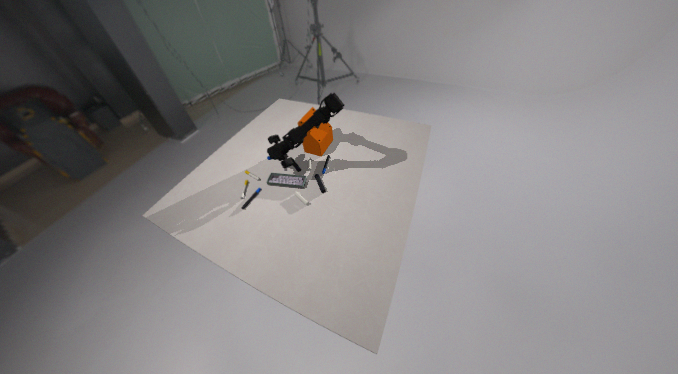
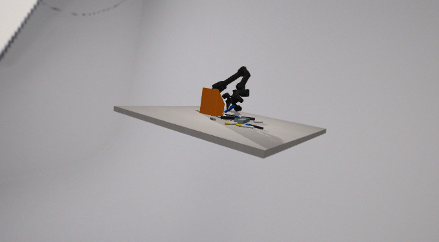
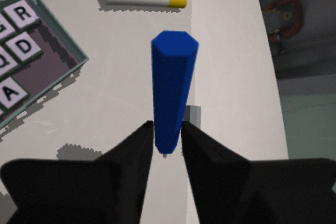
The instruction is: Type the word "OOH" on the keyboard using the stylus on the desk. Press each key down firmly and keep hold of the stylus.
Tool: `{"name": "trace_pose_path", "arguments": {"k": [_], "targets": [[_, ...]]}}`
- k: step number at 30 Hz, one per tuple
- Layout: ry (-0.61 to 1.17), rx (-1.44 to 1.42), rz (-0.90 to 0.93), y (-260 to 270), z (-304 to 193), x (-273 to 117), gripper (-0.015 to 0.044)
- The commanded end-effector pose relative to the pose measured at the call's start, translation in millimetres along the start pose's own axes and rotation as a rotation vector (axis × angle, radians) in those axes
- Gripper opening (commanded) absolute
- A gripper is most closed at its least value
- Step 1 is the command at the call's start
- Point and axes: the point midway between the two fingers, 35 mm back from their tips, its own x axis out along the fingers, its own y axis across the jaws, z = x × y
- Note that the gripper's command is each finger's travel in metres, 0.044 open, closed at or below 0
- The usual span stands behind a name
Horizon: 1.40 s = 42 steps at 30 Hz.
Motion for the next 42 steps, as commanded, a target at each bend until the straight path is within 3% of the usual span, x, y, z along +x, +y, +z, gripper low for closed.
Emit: {"name": "trace_pose_path", "arguments": {"k": [1,21,42], "targets": [[-0.103,0.117,0.012,8.8,8.7,-11.1,0.0000],[-0.468,0.633,0.298,53.8,31.1,-74.8,0.0000],[-0.469,0.638,0.302,75.2,18.0,-50.7,0.0000]]}}
